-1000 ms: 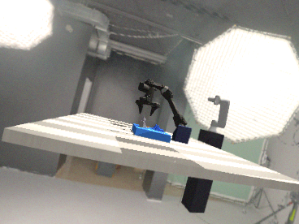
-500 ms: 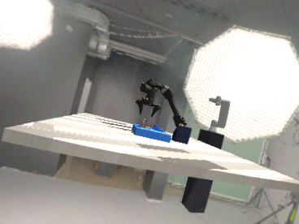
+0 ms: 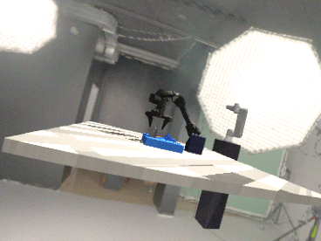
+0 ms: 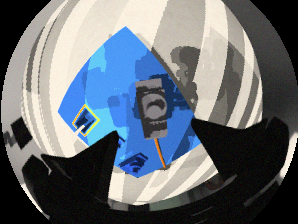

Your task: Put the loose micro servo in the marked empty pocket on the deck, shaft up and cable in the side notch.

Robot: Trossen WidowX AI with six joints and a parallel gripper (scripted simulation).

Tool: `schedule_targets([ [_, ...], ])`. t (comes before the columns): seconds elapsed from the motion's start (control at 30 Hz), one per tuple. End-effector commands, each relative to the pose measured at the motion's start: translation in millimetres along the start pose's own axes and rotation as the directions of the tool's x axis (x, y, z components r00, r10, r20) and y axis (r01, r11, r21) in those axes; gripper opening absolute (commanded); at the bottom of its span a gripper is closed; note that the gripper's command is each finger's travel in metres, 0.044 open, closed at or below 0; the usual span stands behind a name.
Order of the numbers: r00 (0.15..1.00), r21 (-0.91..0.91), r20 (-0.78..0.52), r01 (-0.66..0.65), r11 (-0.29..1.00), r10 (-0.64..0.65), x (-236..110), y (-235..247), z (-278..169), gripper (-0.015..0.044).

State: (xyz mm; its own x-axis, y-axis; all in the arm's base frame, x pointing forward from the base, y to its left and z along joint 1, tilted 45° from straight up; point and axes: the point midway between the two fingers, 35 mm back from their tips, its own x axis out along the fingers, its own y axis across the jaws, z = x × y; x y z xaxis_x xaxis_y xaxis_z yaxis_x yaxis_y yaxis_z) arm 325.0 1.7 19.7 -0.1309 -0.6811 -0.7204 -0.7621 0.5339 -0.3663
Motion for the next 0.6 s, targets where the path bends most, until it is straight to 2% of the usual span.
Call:
schedule_targets([
  [0.0,1.0,-0.004,-0.005,0.0,1.0,0.0,8.6,0.1,-1.4,0.044],
  [0.17,1.0,-0.004,-0.005,0.0,1.0,0.0,14.1,0.2,-1.6,0.044],
  [0.57,1.0,-0.004,-0.005,0.0,1.0,0.0,14.1,0.2,-1.6,0.0125],
])
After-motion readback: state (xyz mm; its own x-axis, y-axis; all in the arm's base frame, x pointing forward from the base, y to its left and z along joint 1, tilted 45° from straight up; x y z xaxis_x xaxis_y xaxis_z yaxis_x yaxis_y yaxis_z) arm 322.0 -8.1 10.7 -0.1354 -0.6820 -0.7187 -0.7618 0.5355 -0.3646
